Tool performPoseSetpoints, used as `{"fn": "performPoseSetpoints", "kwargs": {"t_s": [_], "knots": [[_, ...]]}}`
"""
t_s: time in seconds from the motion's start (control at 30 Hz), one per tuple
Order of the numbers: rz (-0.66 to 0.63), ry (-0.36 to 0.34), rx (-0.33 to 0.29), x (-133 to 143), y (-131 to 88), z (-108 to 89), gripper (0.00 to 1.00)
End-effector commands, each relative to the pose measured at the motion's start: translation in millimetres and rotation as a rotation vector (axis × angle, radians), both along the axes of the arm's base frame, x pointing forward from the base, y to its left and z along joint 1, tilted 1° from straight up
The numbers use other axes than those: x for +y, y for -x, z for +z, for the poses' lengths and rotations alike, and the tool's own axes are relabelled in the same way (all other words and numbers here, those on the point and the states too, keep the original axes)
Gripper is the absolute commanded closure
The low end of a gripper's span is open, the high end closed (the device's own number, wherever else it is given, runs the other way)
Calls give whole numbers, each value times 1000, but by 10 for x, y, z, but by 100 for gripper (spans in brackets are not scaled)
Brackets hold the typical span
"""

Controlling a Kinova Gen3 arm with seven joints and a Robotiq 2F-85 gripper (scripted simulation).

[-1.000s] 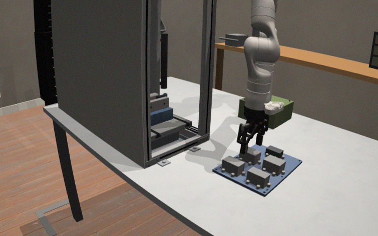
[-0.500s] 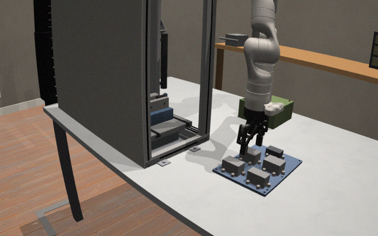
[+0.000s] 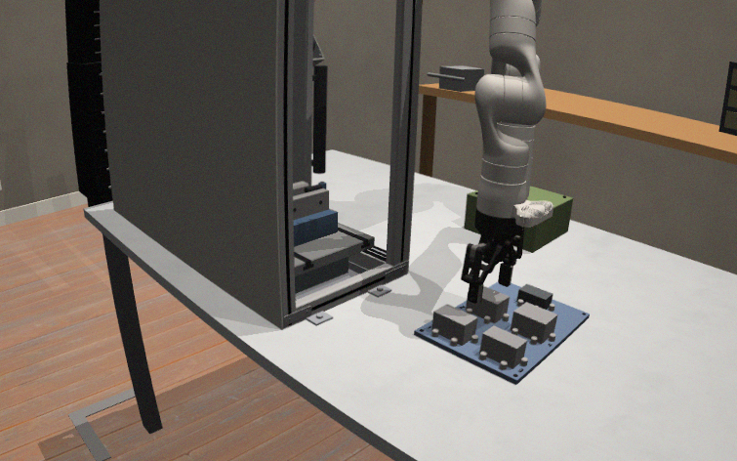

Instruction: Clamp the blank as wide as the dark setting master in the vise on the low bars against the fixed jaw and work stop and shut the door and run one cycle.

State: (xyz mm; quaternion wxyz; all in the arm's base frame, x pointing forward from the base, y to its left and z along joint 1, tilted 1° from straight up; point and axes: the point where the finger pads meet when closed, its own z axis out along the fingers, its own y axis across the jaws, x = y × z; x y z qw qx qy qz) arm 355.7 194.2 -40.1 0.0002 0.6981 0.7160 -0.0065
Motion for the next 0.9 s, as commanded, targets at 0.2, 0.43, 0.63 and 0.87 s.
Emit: {"fn": "performPoseSetpoints", "kwargs": {"t_s": [0.2, 0.43, 0.63, 0.87], "knots": [[-6, 0, -4, -12, -17, -8, 0], [-3, 0, -2, -5, -11, -3, 0], [-6, 0, -4, -17, -21, -10, 0], [-6, 0, -4, -17, -21, -10, 0]]}}
